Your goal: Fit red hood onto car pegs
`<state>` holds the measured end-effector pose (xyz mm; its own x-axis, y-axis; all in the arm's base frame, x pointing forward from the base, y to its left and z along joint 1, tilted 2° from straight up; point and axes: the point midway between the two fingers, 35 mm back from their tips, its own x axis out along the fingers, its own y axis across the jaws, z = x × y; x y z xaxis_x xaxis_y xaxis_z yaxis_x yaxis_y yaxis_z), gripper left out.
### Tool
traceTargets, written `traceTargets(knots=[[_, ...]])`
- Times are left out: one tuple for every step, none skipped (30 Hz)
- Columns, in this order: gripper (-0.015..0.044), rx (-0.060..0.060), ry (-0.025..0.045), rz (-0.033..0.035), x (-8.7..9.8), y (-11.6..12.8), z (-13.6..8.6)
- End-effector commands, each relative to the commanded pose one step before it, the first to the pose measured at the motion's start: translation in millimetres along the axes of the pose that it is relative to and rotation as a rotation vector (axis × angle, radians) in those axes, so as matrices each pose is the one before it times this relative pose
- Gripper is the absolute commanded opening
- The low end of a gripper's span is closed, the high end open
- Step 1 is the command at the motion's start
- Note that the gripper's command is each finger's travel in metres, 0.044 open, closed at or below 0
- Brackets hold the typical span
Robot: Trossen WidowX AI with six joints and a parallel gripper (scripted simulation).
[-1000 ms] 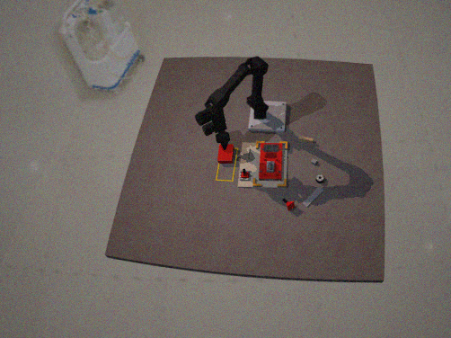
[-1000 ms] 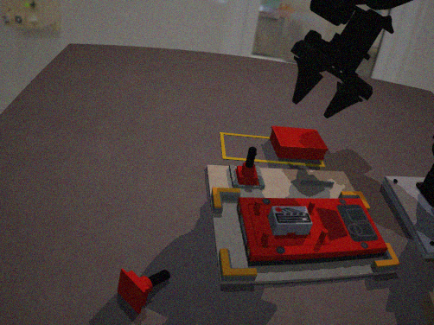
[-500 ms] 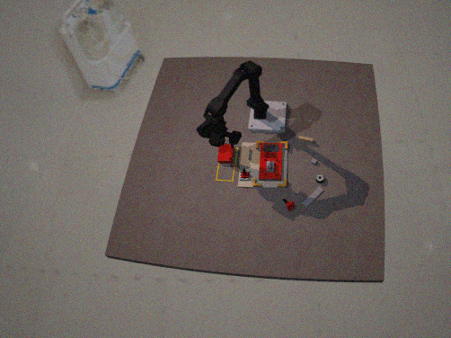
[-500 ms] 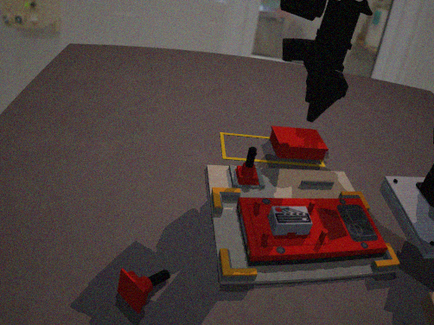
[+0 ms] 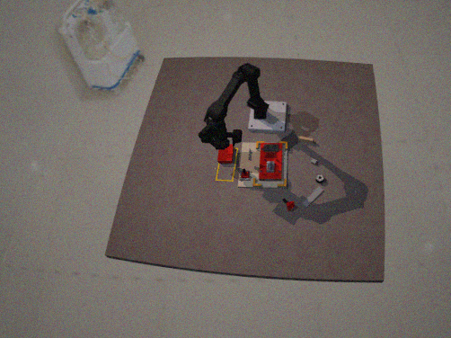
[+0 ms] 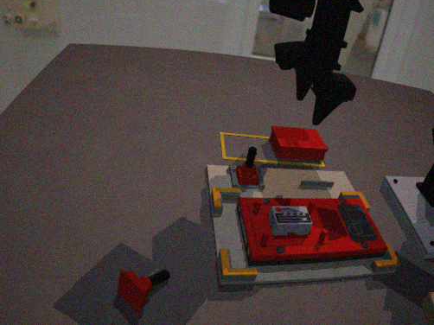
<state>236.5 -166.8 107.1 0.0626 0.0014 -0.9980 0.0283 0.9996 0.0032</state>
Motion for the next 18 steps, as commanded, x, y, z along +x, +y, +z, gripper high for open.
traceTargets(knots=[[0.0440,-0.0082,0.00637,-0.00174,2.87,-0.52,-0.07],[0.0440,0.0000,-0.00001,0.00000,0.84,-0.04,0.06],[0.0440,0.0000,-0.00001,0.00000,0.86,-0.04,0.06],[0.0440,0.0000,-0.00001,0.00000,0.86,-0.04,0.06],[0.0440,0.0000,0.00000,0.00000,0.86,-0.04,0.05],[0.0440,0.0000,0.00000,0.00000,0.86,-0.04,0.05],[0.0440,0.0000,0.00000,0.00000,0.86,-0.04,0.05],[0.0440,0.0000,0.00000,0.00000,0.86,-0.03,0.05],[0.0440,0.0000,0.00000,0.00000,0.86,-0.03,0.05],[0.0440,0.0000,0.00000,0.00000,0.86,-0.03,0.04],[0.0440,0.0000,0.00000,0.00000,0.86,-0.03,0.04],[0.0440,0.0000,0.00000,0.00000,0.86,-0.03,0.04],[0.0440,0.0000,0.00000,0.00000,0.86,-0.05,0.00],[0.0440,0.0000,0.00000,0.00000,0.86,-0.05,0.00],[0.0440,0.0000,0.00000,0.00000,0.86,-0.05,0.00],[0.0440,0.0000,0.00000,0.00000,0.86,-0.05,0.00],[0.0440,0.0000,0.00000,0.00000,0.86,-0.05,-0.01],[0.0440,0.0000,0.00000,0.00000,0.86,-0.04,-0.01]])
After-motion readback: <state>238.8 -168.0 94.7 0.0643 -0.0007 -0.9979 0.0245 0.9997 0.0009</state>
